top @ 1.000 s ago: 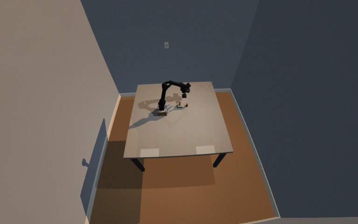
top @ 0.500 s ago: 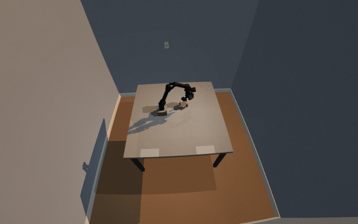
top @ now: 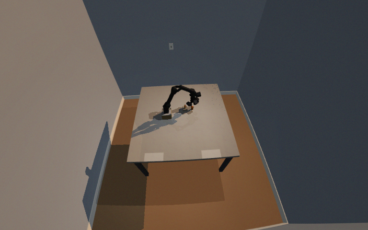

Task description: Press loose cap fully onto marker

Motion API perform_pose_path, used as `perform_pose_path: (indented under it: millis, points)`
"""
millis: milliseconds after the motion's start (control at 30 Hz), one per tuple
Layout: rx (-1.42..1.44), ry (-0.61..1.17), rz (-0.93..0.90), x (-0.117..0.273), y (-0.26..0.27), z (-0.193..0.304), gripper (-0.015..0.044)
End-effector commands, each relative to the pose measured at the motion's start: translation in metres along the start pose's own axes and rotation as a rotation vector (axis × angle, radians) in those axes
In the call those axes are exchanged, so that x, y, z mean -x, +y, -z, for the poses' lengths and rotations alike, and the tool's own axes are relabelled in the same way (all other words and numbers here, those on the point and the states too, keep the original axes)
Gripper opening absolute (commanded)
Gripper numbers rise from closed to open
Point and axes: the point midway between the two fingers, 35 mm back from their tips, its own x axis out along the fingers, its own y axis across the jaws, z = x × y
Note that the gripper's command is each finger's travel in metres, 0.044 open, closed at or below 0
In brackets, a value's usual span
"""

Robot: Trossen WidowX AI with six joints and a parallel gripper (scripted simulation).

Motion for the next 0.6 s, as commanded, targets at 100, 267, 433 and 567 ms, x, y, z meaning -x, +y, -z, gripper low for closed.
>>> perform_pose_path:
  millis: [100, 267, 433, 567]
  points:
    - [-0.006, 0.000, 0.008, -0.010, -0.002, 0.000, 0.0248]
    - [-0.006, 0.000, 0.008, -0.018, -0.002, 0.000, 0.0248]
    - [-0.006, 0.000, 0.008, -0.026, -0.002, 0.001, 0.0248]
    - [-0.006, 0.000, 0.008, -0.033, -0.002, 0.001, 0.0248]
